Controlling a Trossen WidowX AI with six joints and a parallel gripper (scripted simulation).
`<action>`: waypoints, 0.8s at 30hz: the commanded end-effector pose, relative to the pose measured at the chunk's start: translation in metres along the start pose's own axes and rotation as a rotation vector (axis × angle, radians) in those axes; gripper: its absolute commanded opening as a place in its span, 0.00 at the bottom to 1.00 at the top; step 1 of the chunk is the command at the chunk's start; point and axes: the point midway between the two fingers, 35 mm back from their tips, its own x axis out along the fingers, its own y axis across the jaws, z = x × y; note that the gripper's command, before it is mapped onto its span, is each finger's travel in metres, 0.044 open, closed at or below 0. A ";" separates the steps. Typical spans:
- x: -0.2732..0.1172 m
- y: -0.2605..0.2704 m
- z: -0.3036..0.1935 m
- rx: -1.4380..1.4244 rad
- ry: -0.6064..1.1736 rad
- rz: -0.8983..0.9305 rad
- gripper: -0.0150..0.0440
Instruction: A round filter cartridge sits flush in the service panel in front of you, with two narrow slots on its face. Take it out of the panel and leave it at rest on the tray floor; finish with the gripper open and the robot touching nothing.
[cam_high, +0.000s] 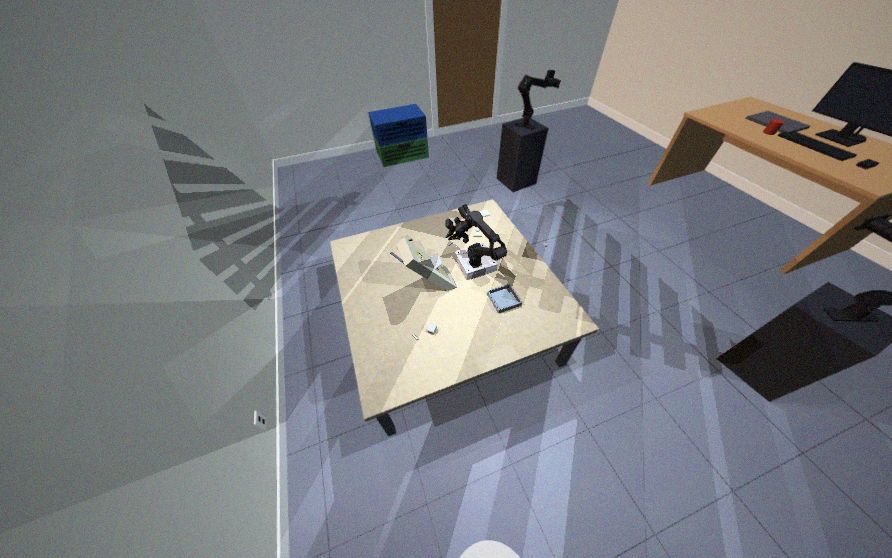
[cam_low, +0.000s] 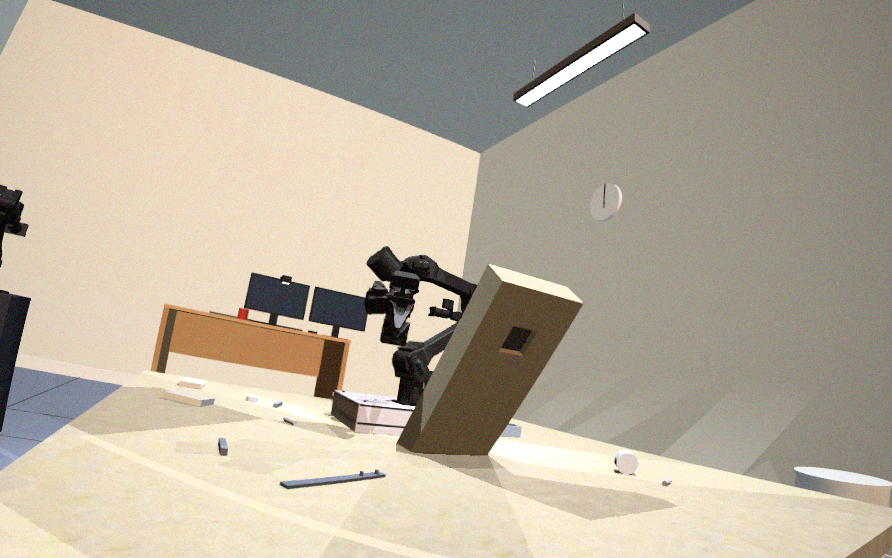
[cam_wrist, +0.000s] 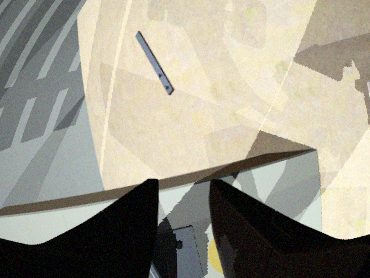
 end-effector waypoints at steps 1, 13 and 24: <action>0.006 0.014 -0.005 -0.342 0.035 -0.024 0.42; 0.029 0.070 -0.052 -1.421 0.130 0.064 0.42; 0.029 0.121 -0.142 -2.318 0.057 0.349 0.42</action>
